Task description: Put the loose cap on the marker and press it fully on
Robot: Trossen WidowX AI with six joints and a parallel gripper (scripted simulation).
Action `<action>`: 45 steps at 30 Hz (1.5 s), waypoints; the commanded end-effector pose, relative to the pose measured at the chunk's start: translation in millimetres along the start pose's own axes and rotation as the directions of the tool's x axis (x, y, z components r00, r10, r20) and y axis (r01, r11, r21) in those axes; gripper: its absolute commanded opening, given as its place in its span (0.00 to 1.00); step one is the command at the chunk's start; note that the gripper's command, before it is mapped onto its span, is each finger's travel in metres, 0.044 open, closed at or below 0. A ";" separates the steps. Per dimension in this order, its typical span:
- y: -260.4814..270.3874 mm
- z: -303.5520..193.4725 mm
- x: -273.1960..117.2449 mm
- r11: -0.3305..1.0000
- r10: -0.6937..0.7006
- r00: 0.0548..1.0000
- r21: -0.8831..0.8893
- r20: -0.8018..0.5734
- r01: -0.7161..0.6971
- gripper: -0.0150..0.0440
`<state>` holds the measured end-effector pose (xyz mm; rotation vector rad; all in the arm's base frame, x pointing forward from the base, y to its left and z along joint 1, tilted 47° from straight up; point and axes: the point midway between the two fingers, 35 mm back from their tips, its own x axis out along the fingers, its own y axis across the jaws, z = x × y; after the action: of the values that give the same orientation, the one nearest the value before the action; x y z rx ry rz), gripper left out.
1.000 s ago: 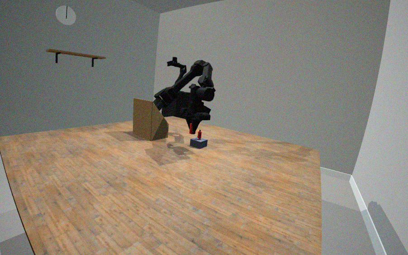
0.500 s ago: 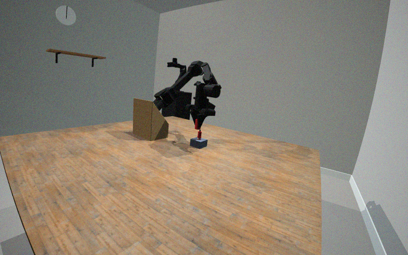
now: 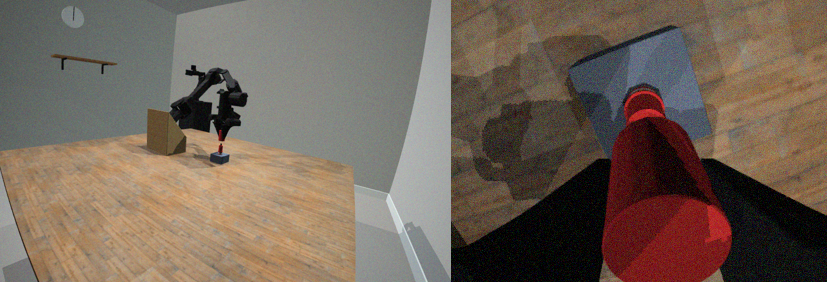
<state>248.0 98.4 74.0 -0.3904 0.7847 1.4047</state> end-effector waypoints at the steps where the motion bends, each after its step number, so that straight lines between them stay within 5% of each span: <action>1: 0.6 0.0 2.2 1.000 0.000 1.000 0.007 0.003 0.000 0.25; 43: 1.0 0.5 52.9 1.000 0.000 1.000 0.007 0.005 0.000 0.25; 45: 0.2 1.4 52.1 1.000 -0.001 1.000 0.003 0.004 0.001 0.34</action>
<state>246.7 137.3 38.9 -0.3853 0.7833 1.4031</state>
